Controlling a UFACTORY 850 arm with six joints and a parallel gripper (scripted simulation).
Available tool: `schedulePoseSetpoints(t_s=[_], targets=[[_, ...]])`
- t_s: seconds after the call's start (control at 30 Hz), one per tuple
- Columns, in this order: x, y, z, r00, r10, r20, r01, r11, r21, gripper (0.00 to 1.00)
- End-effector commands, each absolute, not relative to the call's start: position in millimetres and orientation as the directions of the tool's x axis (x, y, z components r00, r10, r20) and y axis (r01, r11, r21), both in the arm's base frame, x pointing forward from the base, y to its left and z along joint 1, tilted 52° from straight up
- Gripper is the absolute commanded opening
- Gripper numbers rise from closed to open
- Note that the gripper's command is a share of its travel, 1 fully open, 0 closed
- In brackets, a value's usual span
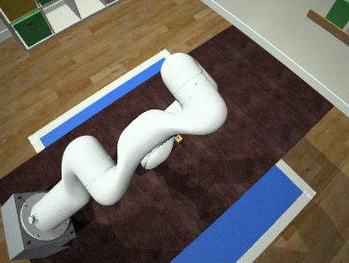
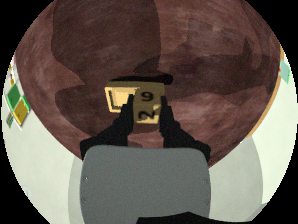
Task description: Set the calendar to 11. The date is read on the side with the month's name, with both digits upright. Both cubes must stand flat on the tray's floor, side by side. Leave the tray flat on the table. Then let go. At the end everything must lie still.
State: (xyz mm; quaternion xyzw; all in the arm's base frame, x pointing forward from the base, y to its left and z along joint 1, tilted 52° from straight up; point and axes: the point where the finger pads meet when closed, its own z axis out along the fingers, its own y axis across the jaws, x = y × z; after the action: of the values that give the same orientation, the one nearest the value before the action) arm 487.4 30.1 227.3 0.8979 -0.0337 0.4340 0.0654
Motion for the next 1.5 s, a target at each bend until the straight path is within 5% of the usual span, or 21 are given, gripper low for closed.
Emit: schedulePoseSetpoints(t_s=[0.0, 0.67, 1.47], targets=[[487.3, 30.2, 227.4, 0.621, -0.004, 0.784, -0.117, -0.989, 0.088, 0.29], [485.8, 30.5, 228.7, 0.621, -0.004, 0.784, -0.117, -0.989, 0.088, 0.29], [409.8, 44.9, 288.9, 0.621, -0.004, 0.784, -0.117, -0.989, 0.088, 0.29]])
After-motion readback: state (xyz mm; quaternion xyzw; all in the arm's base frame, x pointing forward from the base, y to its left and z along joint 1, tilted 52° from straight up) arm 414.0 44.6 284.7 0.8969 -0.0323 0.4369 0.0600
